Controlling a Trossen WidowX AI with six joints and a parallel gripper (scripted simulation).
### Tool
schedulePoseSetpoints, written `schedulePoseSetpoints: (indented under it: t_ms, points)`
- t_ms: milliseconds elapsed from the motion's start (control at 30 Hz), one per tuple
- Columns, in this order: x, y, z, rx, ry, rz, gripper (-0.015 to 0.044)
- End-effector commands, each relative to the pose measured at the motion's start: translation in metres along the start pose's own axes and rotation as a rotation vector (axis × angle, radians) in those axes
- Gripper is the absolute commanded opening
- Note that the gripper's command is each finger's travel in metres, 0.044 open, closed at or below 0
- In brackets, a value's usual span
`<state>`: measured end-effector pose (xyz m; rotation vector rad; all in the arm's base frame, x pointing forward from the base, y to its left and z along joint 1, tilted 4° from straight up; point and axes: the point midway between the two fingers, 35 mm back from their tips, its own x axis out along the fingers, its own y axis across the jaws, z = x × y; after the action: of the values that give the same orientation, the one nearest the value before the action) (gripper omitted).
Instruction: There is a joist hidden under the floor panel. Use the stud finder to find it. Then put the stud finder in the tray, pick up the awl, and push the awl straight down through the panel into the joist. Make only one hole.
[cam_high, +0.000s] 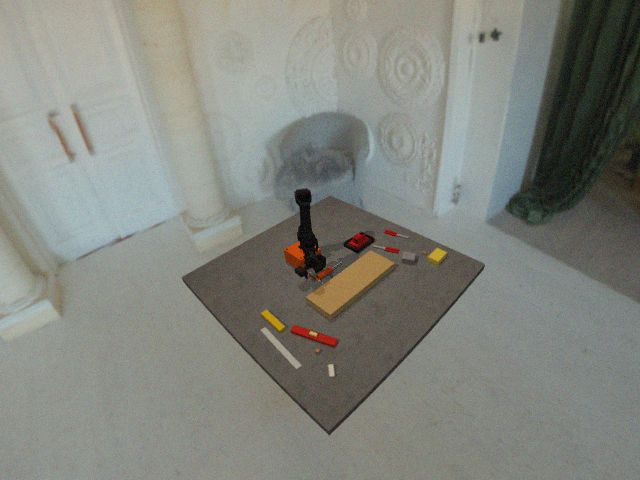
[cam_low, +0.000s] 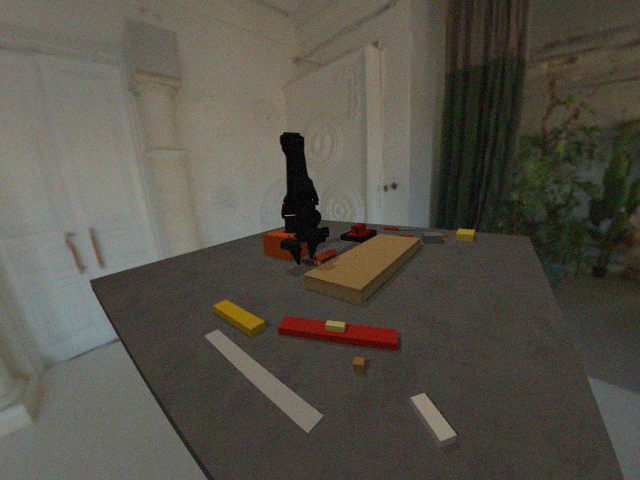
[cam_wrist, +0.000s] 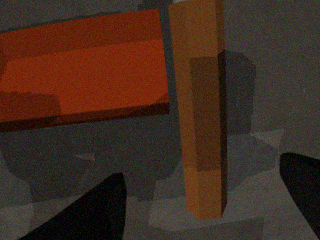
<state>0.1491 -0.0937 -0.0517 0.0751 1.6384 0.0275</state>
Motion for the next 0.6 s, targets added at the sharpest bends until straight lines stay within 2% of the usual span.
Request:
schedulePoseSetpoints:
  t_ms: [0, 233, 433, 567]
  points:
    - [0.001, 0.000, -0.001, 0.003, 0.003, -0.003, 0.0230]
    - [0.001, 0.000, -0.001, 0.003, 0.003, -0.003, 0.0046]
    - [0.000, 0.000, -0.001, 0.003, 0.003, -0.003, 0.0000]
    - [-0.013, -0.002, 0.002, 0.003, 0.002, -0.003, 0.0000]
